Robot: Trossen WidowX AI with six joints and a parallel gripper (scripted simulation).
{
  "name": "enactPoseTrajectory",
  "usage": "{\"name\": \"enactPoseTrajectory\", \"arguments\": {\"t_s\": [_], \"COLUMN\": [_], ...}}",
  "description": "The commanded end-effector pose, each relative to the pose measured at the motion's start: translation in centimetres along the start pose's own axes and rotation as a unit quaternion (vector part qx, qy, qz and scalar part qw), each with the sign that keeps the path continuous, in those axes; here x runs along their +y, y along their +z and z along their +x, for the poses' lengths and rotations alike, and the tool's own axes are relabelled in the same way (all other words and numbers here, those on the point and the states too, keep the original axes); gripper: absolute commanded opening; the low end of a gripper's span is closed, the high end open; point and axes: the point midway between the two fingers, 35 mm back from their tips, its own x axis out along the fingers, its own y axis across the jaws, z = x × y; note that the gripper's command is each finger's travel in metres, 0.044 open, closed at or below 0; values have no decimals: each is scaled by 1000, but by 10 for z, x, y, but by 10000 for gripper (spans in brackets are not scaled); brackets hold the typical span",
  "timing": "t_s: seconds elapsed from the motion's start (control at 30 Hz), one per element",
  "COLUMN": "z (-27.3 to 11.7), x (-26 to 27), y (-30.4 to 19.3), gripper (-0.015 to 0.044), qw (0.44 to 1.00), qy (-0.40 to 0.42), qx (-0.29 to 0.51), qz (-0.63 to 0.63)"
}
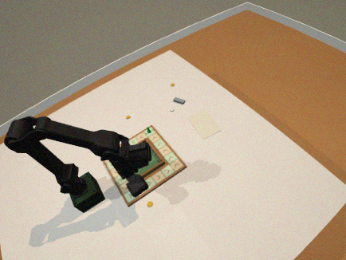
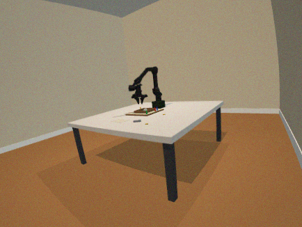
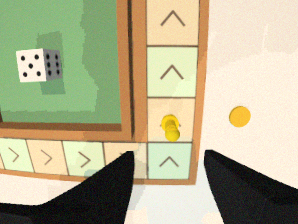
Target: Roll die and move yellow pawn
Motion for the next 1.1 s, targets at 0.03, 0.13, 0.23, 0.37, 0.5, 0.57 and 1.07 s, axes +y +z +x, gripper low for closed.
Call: {"name": "enactPoseTrajectory", "arguments": {"t_s": [0.03,0.13,0.23,0.37,0.5,0.57,1.07], "z": [2,15,16,21,28,31,55], "x": [-4,-5,-5,-5,-6,-6,-5], "y": [-2,-2,-2,-1,-1,-1,-2], "gripper": [200,200,200,200,200,200,200], "qw": [1000,1000,1000,1000,1000,1000,1000], "qy": [-2,-2,-2,-2,-2,-2,-2], "qx": [0,0,0,0,0,0,0], "qz": [-8,-8,-8,-8,-8,-8,-8]}}
